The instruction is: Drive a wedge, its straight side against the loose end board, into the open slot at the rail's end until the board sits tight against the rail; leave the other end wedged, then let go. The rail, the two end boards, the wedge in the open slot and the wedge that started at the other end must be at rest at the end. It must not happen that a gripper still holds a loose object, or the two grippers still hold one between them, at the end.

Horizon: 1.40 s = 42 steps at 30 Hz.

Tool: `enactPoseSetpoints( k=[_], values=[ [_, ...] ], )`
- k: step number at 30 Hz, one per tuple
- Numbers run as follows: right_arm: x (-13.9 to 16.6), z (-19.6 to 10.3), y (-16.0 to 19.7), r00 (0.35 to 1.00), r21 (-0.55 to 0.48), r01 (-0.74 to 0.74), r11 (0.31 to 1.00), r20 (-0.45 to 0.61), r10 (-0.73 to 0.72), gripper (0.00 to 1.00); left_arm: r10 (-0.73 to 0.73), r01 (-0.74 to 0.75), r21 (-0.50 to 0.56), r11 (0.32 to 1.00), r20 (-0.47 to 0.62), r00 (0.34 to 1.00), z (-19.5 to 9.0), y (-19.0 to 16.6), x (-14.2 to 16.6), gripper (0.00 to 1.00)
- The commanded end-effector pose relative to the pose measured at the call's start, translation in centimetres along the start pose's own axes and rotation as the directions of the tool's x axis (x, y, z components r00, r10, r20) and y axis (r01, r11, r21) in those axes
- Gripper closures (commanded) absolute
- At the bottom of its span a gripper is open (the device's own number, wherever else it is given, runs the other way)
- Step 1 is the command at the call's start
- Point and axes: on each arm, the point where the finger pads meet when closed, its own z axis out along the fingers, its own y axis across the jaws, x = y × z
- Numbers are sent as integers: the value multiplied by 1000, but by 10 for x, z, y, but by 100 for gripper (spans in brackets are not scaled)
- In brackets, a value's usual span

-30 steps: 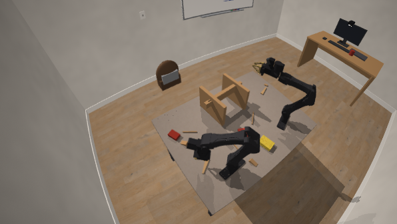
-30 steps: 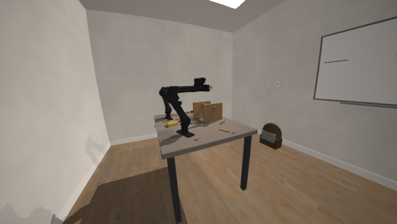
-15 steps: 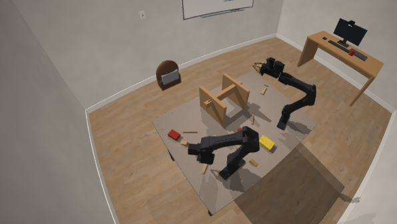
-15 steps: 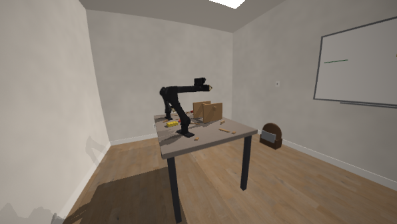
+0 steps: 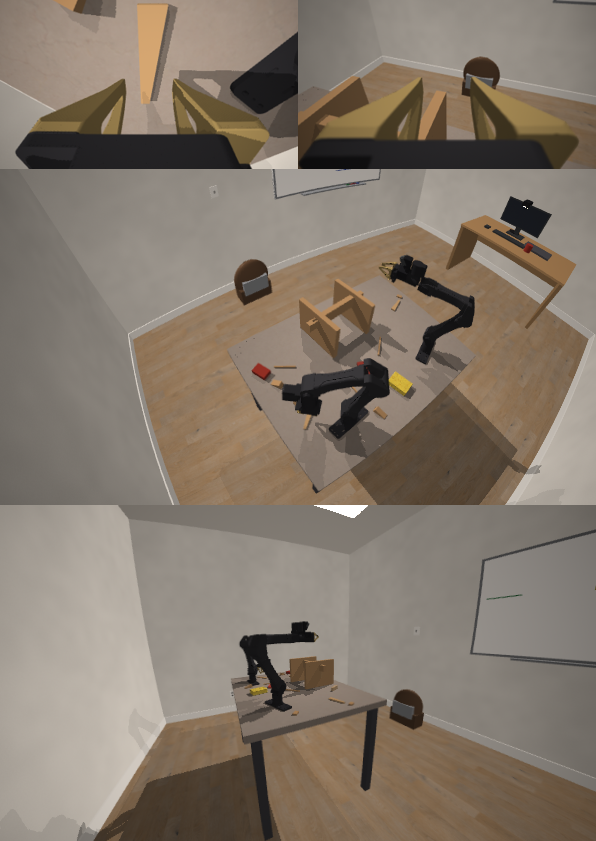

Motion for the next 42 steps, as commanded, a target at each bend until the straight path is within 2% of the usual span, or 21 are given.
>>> enactPoseSetpoints(
  k=[1,9,11,23,26,31,35,37,38,42],
  values=[
    [-35,-7,-1,997,4,7,1000,82,-7,61,8,-8,8,1000,10,1000,12,0,-2,58],
    [-35,-7,-1,997,4,7,1000,82,-7,61,7,-7,9,1000,10,1000,15,-1,-2,58],
    [-35,-7,-1,997,4,7,1000,82,-7,61,8,-8,11,1000,11,1000,26,0,-2,58],
    [-35,-7,-1,997,4,7,1000,82,-7,61,6,-6,-1,1000,12,1000,44,1,-2,58],
    [-35,-7,-1,997,4,7,1000,82,-7,61,5,-5,5,1000,12,1000,40,1,-2,58],
    [-35,-7,-1,997,4,7,1000,82,-7,61,4,-5,4,1000,14,1000,54,-1,-2,58],
    [-35,-7,-1,997,4,7,1000,82,-7,61,7,-6,-63,998,7,1000,36,19,-2,58],
    [-35,-7,-1,997,4,7,1000,82,-7,61,7,-6,-58,998,8,1000,35,14,-2,58],
    [-35,-7,-1,997,4,7,1000,82,-7,61,6,-6,-20,1000,12,1000,40,8,-2,98],
    [-35,-7,-1,997,4,7,1000,82,-7,61,6,-6,-20,1000,12,1000,40,9,-2,98]
  ],
)
